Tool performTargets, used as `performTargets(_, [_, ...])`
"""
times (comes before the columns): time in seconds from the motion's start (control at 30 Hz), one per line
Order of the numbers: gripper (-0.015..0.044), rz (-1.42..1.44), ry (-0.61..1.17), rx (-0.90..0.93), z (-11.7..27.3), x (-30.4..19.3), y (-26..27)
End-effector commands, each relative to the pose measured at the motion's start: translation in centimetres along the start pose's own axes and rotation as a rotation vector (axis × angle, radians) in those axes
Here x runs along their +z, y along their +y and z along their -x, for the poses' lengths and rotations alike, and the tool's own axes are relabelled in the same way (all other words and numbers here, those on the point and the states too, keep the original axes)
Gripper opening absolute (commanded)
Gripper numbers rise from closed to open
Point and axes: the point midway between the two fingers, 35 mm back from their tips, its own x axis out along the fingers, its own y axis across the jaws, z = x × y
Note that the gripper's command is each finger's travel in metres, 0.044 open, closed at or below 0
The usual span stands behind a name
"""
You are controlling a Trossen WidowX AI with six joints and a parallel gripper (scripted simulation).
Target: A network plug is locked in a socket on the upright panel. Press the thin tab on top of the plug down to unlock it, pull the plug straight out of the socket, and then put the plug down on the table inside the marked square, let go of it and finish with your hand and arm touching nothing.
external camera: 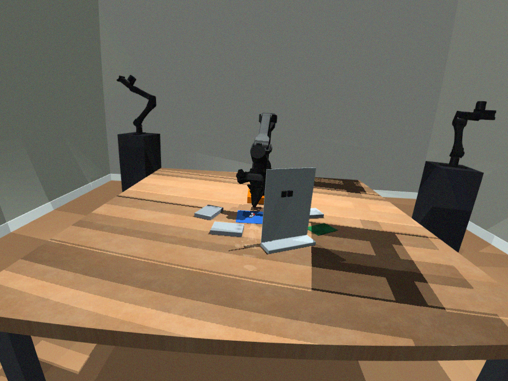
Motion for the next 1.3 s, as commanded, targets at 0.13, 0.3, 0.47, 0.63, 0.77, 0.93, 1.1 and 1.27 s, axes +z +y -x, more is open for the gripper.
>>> performTargets(0.13, [0.0156, -0.003, -0.003, 0.011, 1.0, 0.0, 1.1])
performTargets(0.3, [0.0156, -0.003, -0.003, 0.011, 1.5, 0.0, 1.6])
performTargets(0.47, [0.0156, -0.003, -0.003, 0.011, 2.1, 0.0, 2.0])
performTargets(0.63, [0.0156, -0.003, -0.003, 0.011, 2.7, 0.0, 2.4])
performTargets(0.77, [0.0156, -0.003, -0.003, 0.011, 3.2, 0.0, 2.8])
performTargets(0.93, [0.0156, -0.004, -0.003, 0.011, 3.8, 0.0, 3.1])
performTargets(1.1, [0.0156, -0.004, -0.003, 0.011, 4.4, 0.0, 3.5])
performTargets(1.27, [0.0156, -0.004, -0.003, 0.011, 5.1, 0.0, 3.8])
